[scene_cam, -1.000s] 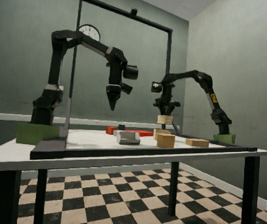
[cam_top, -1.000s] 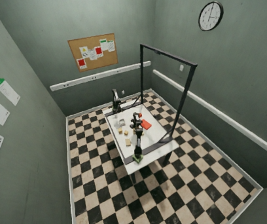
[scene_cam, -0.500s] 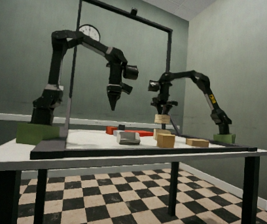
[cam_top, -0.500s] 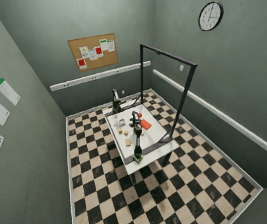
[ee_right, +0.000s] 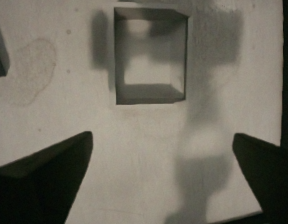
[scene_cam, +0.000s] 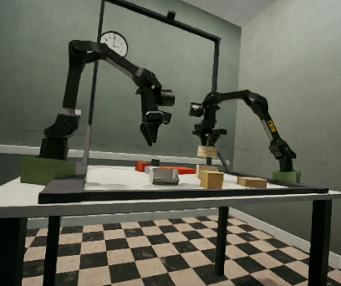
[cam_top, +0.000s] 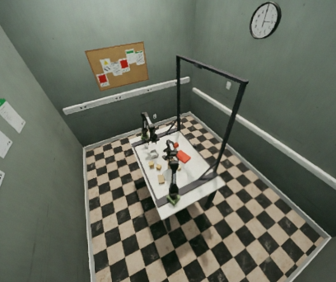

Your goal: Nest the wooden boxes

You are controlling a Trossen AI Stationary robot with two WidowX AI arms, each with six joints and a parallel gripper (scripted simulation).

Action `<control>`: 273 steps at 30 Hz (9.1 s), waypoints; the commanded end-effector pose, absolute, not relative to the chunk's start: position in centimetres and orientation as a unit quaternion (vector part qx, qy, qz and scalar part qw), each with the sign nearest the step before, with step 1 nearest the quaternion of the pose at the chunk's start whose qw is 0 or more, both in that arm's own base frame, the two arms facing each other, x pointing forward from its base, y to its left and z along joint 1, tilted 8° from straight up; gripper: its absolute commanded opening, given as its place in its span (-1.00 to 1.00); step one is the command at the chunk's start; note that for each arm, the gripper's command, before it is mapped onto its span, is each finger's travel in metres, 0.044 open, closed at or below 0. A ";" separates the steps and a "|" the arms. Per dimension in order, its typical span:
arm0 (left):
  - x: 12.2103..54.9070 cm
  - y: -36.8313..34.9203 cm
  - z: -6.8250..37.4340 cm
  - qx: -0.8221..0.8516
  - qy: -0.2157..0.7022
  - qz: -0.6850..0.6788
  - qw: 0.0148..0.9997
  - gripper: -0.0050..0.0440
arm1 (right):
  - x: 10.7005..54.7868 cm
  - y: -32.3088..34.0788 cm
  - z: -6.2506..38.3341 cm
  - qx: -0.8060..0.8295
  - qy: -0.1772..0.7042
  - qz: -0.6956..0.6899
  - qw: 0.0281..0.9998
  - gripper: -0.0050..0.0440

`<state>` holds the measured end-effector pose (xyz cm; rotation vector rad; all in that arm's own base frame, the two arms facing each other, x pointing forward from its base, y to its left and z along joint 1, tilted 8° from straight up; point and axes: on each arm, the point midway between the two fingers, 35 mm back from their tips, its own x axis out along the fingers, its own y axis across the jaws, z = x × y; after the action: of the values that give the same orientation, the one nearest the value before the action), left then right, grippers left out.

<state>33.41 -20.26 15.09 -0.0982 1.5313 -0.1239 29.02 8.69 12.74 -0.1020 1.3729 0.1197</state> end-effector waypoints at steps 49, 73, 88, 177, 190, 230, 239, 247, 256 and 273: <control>33.7 -20.4 16.0 -0.047 0.684 -0.062 0.725 0.34 | 30.3 28.5 19.4 0.035 0.075 -0.056 0.995 0.84; 33.7 -20.4 15.4 -0.092 0.692 -0.015 0.716 0.34 | 28.9 29.2 20.7 0.081 0.046 -0.062 0.994 0.84; 33.7 -20.4 15.4 -0.262 0.675 0.152 0.673 0.34 | 28.9 29.2 20.7 0.081 0.046 -0.062 0.994 0.84; 33.6 -20.6 13.6 -0.702 0.248 0.649 0.157 0.34 | 28.9 29.2 20.7 0.081 0.046 -0.062 0.994 0.84; 33.7 -20.9 12.0 -0.702 0.247 0.649 0.157 0.34 | 28.9 29.2 20.7 0.081 0.046 -0.062 0.994 0.84; 33.6 -21.1 10.1 -0.702 0.247 0.649 0.157 0.34 | 28.9 29.2 20.7 0.081 0.046 -0.062 0.994 0.84; 33.7 -21.2 9.1 -0.702 0.247 0.649 0.157 0.34 | 28.9 29.2 20.7 0.081 0.046 -0.062 0.994 0.84; 33.7 -21.3 8.4 -0.702 0.247 0.649 0.157 0.34 | 28.9 29.2 20.7 0.081 0.046 -0.062 0.994 0.84; 33.8 -21.4 7.5 -0.702 0.247 0.649 0.157 0.34 | 28.9 29.2 20.7 0.081 0.046 -0.062 0.994 0.84; 33.8 -21.7 5.6 -0.702 0.247 0.649 0.157 0.34 | 28.9 29.2 20.7 0.081 0.046 -0.062 0.994 0.84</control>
<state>33.75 -21.52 5.84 -1.9999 0.7080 1.8652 29.07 29.30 20.03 0.1472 0.1002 -0.1257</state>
